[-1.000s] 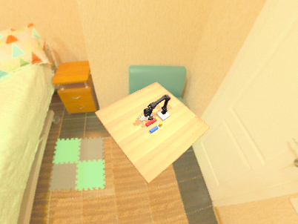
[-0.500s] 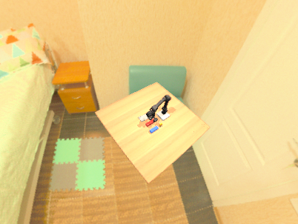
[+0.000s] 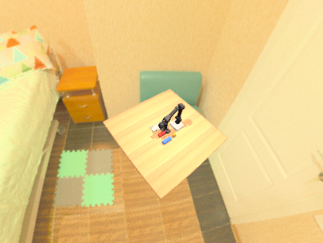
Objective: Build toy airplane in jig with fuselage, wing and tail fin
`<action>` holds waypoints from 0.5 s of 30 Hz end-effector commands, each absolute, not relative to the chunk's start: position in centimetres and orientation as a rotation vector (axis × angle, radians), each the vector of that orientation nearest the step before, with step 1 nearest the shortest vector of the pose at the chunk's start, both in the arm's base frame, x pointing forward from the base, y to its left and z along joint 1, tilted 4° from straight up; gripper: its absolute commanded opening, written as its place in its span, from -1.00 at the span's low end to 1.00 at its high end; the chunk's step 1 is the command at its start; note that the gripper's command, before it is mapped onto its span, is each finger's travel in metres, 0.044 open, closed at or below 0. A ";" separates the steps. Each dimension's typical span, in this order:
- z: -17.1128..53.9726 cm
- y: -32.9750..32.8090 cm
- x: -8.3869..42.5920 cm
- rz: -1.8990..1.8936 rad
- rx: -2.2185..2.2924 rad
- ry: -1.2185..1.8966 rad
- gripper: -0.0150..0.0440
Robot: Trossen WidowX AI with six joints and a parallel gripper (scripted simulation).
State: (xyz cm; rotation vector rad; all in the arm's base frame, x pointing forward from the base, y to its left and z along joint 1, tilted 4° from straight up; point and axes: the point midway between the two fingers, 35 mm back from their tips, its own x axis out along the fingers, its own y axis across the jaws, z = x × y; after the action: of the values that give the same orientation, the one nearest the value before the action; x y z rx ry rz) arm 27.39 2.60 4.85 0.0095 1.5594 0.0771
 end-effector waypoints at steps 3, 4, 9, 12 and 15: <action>3.8 2.7 27.2 0.077 0.015 1.567 1.00; 3.6 2.7 27.2 0.077 0.015 1.567 1.00; 2.8 2.8 27.2 0.077 0.015 1.567 1.00; 2.3 2.8 27.2 0.077 0.015 1.567 1.00; 1.8 2.8 27.2 0.077 0.015 1.568 1.00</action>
State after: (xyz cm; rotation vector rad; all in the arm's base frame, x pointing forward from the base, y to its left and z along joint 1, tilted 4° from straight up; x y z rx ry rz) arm 27.44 2.75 2.40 0.0096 1.5604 0.0771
